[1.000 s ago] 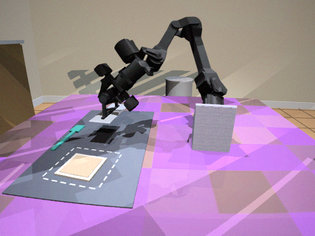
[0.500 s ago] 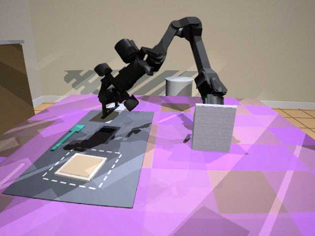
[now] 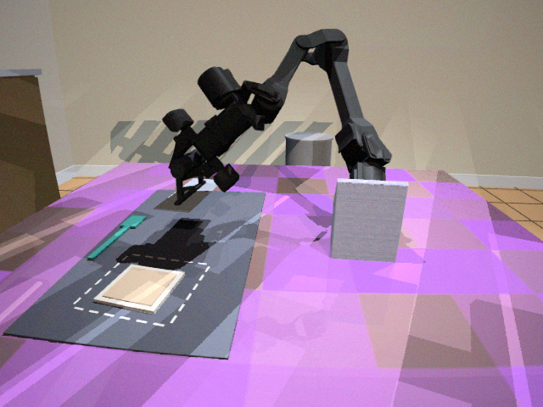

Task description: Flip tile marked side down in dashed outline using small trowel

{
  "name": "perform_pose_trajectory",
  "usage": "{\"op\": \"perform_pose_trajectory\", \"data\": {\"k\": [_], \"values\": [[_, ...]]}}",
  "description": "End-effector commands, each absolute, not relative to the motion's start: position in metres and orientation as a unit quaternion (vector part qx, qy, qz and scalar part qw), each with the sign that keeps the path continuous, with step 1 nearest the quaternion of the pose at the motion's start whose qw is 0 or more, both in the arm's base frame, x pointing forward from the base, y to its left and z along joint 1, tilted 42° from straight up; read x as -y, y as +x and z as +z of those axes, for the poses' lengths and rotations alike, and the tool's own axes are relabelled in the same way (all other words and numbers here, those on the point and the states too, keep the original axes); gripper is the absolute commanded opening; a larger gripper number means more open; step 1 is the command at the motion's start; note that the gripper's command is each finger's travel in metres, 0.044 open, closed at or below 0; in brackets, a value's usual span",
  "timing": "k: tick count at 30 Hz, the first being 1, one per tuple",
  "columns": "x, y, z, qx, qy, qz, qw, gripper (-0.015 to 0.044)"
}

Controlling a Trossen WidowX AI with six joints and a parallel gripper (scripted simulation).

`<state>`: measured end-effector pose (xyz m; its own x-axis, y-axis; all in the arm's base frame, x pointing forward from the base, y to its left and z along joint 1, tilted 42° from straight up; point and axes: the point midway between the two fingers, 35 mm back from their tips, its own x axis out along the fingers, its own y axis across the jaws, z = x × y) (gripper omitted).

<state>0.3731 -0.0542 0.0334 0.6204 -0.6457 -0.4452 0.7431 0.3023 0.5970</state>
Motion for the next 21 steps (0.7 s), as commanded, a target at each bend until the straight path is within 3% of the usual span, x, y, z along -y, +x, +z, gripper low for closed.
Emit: {"op": "perform_pose_trajectory", "data": {"k": [1, 21], "values": [[0.054, 0.373, 0.034, -0.060, 0.403, -0.431, 0.805, 0.0000], [0.150, 0.407, 0.096, 0.206, 0.441, -0.501, 0.716, 0.0000]]}}
